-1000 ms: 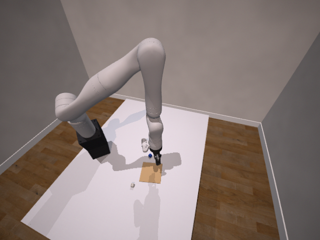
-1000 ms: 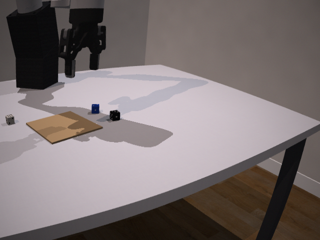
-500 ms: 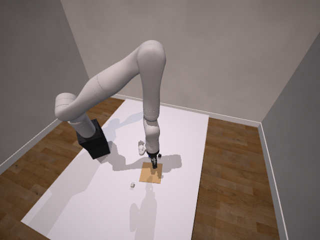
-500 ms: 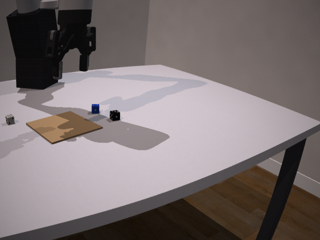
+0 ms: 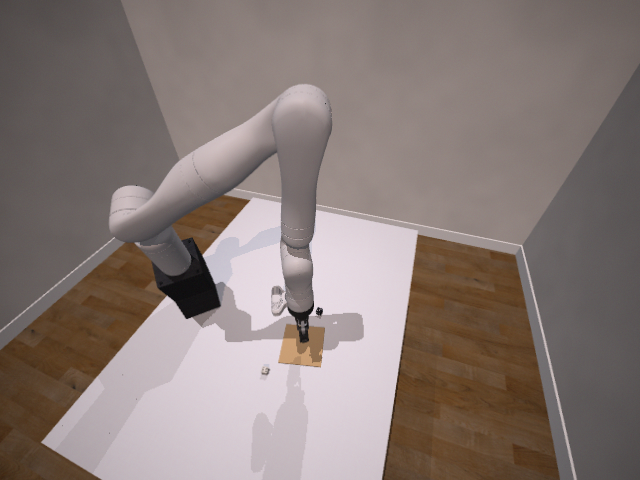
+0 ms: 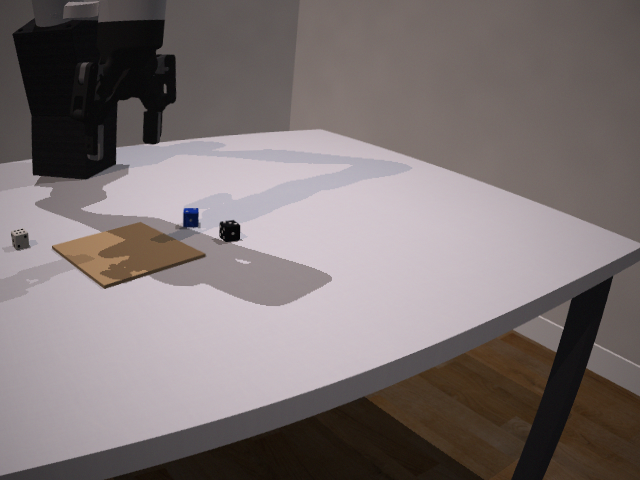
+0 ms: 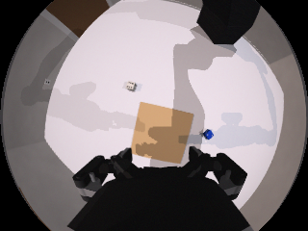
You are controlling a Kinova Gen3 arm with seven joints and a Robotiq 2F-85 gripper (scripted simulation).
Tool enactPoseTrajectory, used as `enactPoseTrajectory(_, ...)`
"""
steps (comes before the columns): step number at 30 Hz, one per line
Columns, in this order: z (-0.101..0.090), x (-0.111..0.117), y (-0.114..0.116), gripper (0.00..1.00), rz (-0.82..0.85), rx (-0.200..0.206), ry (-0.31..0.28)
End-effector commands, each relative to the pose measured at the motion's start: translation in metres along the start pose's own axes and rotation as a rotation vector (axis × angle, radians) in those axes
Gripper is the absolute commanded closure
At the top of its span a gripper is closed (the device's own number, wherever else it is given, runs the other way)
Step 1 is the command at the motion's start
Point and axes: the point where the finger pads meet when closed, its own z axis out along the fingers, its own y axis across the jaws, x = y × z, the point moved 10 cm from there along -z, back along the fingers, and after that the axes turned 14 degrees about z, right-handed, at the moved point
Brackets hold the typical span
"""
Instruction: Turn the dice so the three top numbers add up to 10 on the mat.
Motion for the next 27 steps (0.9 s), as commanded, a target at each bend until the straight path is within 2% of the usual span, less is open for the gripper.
enactPoseTrajectory(1, -0.001, 0.007, -0.011, 0.00, 0.015, 0.002, 0.001)
enactPoseTrajectory(7, -0.001, 0.007, -0.011, 0.00, 0.015, 0.002, 0.001)
enactPoseTrajectory(8, -0.001, 0.017, -0.022, 0.00, 0.044, 0.001, 0.001)
enactPoseTrajectory(17, -0.001, 0.017, -0.022, 0.00, 0.044, 0.001, 0.001)
enactPoseTrajectory(18, -0.002, 0.026, -0.033, 0.00, 0.072, 0.001, 0.001)
enactPoseTrajectory(26, -0.002, 0.026, -0.033, 0.00, 0.072, 0.001, 0.001)
enactPoseTrajectory(27, -0.003, 0.036, -0.043, 0.00, 0.100, 0.001, 0.000)
